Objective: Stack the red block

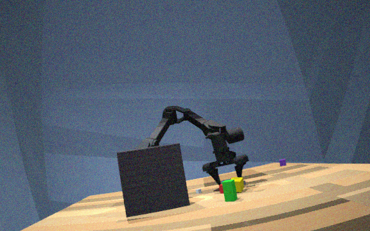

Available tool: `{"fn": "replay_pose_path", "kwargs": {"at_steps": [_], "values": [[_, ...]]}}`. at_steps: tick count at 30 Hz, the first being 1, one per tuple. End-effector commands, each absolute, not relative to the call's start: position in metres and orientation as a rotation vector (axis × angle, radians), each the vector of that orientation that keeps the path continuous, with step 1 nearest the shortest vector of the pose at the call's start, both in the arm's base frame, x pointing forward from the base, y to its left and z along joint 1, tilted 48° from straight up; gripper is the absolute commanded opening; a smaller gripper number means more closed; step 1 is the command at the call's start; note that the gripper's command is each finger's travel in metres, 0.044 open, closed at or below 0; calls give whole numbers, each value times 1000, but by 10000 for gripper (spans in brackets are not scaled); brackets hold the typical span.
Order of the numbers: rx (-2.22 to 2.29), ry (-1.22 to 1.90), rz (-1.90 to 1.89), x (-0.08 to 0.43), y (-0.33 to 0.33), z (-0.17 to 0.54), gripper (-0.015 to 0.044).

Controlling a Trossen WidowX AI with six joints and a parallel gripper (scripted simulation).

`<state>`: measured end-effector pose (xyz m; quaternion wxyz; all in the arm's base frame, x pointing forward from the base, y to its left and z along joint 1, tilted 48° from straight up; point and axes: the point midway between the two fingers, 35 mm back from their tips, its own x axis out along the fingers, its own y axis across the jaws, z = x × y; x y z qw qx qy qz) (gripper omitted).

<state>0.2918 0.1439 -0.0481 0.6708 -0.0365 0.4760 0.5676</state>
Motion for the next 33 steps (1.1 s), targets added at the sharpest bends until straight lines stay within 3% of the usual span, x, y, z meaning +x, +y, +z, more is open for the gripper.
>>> {"fn": "replay_pose_path", "kwargs": {"at_steps": [1, 7, 19, 26, 29, 33], "values": [[-57, 1143, 1309, 271, 151, -62, 440], [-57, 1143, 1309, 271, 152, -63, 440], [-57, 1143, 1309, 271, 152, -63, 125], [-57, 1143, 1309, 271, 152, -63, 78], [-58, 1143, 1309, 272, 148, -60, 0], [-59, 1144, 1308, 275, 137, -49, 0]]}}
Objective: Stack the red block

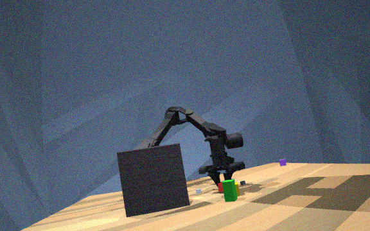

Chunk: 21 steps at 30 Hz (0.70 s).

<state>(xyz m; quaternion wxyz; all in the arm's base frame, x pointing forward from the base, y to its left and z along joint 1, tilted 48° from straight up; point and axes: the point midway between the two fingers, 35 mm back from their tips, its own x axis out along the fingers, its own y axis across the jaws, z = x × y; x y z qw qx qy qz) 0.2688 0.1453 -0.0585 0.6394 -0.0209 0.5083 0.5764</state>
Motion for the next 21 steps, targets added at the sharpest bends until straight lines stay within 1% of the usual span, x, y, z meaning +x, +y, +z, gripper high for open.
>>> {"fn": "replay_pose_path", "kwargs": {"at_steps": [1, 21], "values": [[-59, 1144, 1308, 276, 134, -46, 0], [-63, 1146, 1305, 292, 65, 18, 0]]}}
